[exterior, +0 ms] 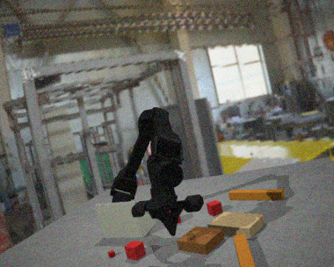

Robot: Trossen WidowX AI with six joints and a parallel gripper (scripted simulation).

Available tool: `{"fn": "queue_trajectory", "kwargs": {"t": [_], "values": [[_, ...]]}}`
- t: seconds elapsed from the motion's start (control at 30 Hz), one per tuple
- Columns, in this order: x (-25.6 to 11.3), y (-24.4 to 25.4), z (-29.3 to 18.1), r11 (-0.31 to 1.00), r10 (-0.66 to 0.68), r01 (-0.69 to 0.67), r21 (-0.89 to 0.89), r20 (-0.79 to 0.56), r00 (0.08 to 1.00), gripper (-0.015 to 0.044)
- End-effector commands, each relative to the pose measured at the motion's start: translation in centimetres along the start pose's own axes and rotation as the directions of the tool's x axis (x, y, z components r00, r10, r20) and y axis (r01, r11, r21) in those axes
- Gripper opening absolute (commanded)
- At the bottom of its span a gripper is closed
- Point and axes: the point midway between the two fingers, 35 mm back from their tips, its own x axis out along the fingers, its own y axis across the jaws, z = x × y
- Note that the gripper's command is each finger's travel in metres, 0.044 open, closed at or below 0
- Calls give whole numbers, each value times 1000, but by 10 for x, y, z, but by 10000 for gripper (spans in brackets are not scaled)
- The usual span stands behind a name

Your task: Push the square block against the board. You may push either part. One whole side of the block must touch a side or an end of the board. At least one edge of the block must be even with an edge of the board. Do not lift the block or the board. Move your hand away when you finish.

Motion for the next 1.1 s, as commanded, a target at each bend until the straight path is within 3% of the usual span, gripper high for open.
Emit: {"fn": "queue_trajectory", "kwargs": {"t": [0.0, 0.3, 0.63, 0.97, 1.07], "values": [[0, 2, -19, 988, -2, 1, -154, -6, 1000, 0], [0, 5, -52, 894, -2, -1, -447, -7, 1000, 0], [1, 4, -89, 691, -3, -6, -723, -11, 1000, 0], [4, -2, -124, 412, -4, -14, -911, -17, 1000, 0], [5, -2, -126, 391, -4, -15, -920, -18, 1000, 0]]}}
